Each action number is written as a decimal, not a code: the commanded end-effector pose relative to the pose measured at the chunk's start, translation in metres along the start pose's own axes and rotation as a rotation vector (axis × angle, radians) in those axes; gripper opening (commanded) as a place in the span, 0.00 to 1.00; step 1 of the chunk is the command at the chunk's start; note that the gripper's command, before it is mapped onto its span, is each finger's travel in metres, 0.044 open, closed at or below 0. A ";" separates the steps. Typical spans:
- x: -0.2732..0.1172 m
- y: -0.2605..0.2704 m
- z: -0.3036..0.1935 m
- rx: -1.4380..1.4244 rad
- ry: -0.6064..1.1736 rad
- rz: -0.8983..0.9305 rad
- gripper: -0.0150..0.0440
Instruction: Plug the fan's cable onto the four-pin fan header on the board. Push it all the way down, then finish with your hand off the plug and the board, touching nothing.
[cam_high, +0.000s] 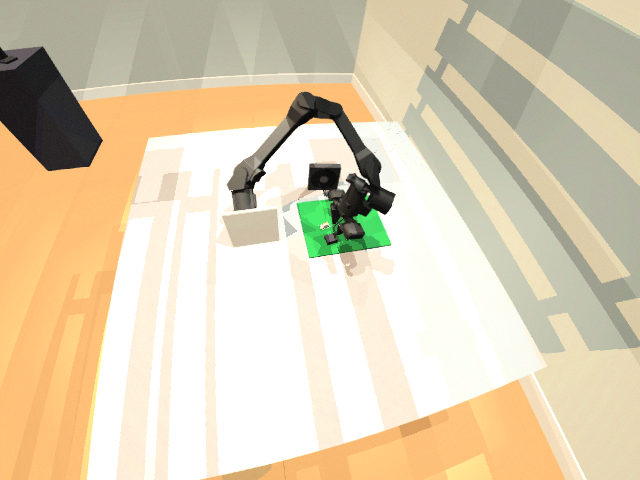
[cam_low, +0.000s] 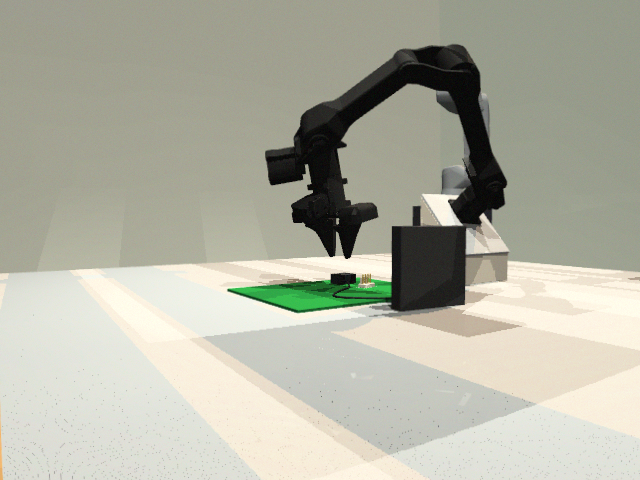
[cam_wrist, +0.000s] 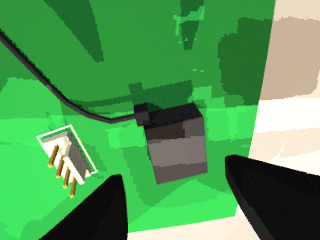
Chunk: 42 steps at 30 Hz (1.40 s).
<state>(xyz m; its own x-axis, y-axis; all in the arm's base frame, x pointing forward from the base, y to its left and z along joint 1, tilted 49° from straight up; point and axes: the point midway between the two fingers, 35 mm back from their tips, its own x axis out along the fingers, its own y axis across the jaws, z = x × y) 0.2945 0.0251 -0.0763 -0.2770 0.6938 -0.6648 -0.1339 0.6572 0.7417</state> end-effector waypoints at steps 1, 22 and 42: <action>-0.009 0.001 -0.007 0.000 -0.063 0.010 0.60; -0.029 -0.001 -0.017 0.004 -0.175 0.004 0.60; -0.029 -0.001 -0.017 0.004 -0.175 0.004 0.60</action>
<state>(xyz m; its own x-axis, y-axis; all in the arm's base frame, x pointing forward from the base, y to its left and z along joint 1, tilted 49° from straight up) 0.2873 -0.0005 -0.0554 -0.1042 0.7389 -0.6657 -0.1303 0.6535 0.7457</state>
